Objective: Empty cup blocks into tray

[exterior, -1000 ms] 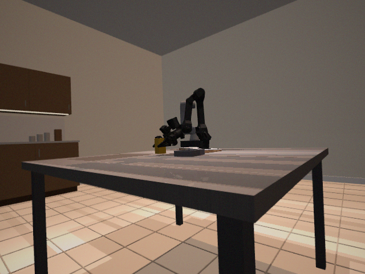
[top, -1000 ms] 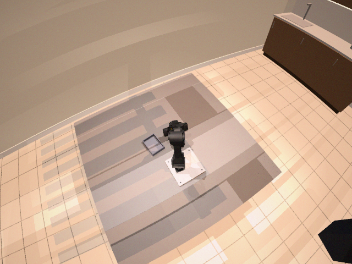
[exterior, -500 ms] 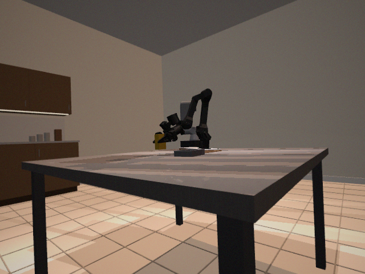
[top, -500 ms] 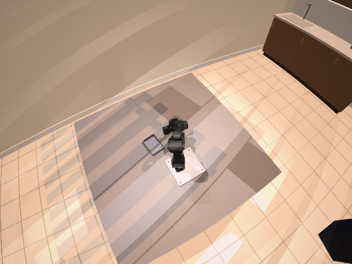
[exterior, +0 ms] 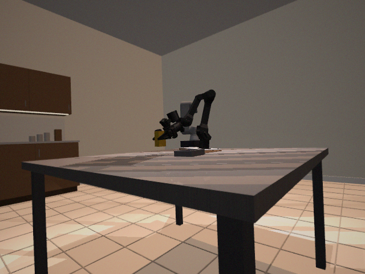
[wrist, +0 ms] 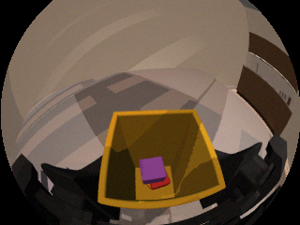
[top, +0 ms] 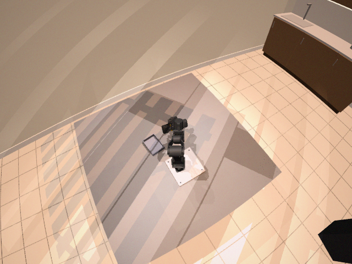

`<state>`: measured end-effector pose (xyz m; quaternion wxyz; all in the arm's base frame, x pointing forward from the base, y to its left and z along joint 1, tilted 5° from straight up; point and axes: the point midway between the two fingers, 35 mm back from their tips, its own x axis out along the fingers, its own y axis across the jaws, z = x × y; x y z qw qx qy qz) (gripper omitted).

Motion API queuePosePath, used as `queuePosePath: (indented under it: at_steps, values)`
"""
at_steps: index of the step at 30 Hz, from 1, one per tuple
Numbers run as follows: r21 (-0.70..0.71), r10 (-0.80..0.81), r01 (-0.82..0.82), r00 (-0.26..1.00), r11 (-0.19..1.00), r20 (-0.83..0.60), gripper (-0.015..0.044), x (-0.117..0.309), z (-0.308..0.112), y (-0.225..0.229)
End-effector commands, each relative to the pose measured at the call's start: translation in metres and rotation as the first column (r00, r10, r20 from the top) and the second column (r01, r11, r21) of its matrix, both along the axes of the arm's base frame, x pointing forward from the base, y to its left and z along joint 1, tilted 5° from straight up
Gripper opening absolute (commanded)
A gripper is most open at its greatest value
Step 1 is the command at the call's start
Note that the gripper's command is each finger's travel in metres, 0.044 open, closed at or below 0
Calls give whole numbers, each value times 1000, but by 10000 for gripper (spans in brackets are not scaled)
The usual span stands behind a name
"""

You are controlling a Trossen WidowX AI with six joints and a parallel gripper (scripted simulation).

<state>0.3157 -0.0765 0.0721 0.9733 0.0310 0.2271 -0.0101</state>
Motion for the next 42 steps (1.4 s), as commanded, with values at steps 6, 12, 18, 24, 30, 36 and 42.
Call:
queuePosePath:
  at_steps: [6,12,18,24,30,36,42]
  values:
    - [2,74,-74,997,997,8,0,5,7,34]
    - [4,131,-131,991,991,11,0,5,11,59]
    - [7,187,-187,982,982,15,0,3,15,84]
    - [9,243,-243,970,970,19,0,0,19,108]
    - [12,298,-298,954,955,24,0,-6,22,132]
    - [16,351,-352,936,936,29,0,-14,26,155]
    - [20,404,-405,914,914,35,0,-23,29,177]
